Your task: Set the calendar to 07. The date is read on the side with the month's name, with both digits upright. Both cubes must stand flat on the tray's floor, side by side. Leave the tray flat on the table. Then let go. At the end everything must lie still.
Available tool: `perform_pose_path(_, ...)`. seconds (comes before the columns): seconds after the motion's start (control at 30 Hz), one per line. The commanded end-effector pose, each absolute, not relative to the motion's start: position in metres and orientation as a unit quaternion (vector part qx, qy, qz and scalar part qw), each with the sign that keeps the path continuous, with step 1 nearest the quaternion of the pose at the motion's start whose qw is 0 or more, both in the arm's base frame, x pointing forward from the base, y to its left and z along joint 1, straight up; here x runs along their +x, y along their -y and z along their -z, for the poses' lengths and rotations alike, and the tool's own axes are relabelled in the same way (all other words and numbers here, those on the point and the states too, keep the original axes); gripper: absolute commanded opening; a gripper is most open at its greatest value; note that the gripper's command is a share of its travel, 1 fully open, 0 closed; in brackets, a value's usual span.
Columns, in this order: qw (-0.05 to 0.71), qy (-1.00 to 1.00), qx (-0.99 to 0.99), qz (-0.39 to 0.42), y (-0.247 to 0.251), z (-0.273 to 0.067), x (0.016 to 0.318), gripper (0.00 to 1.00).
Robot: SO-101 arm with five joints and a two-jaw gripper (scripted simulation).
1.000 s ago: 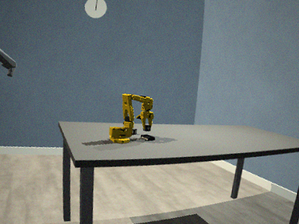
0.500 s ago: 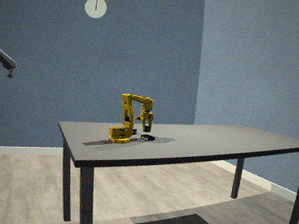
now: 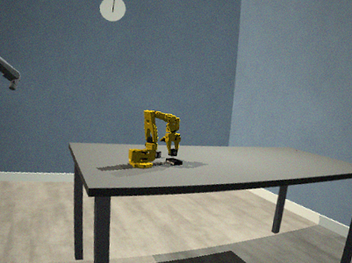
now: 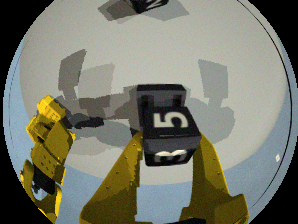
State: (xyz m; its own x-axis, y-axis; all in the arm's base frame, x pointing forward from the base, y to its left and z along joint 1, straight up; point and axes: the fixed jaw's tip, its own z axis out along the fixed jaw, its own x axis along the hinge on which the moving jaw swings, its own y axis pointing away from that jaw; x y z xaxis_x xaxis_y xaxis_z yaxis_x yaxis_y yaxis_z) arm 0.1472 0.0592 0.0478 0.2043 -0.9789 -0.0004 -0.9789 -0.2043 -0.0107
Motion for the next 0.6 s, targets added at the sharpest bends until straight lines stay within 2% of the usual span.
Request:
perform_pose_path(0.0, 0.015, -0.63, -0.777, 0.008, -0.0593, -0.0495, 0.1501, 0.0)
perform_pose_path(0.57, 0.015, -0.63, -0.777, 0.008, -0.0592, -0.0434, 0.1497, 0.0)
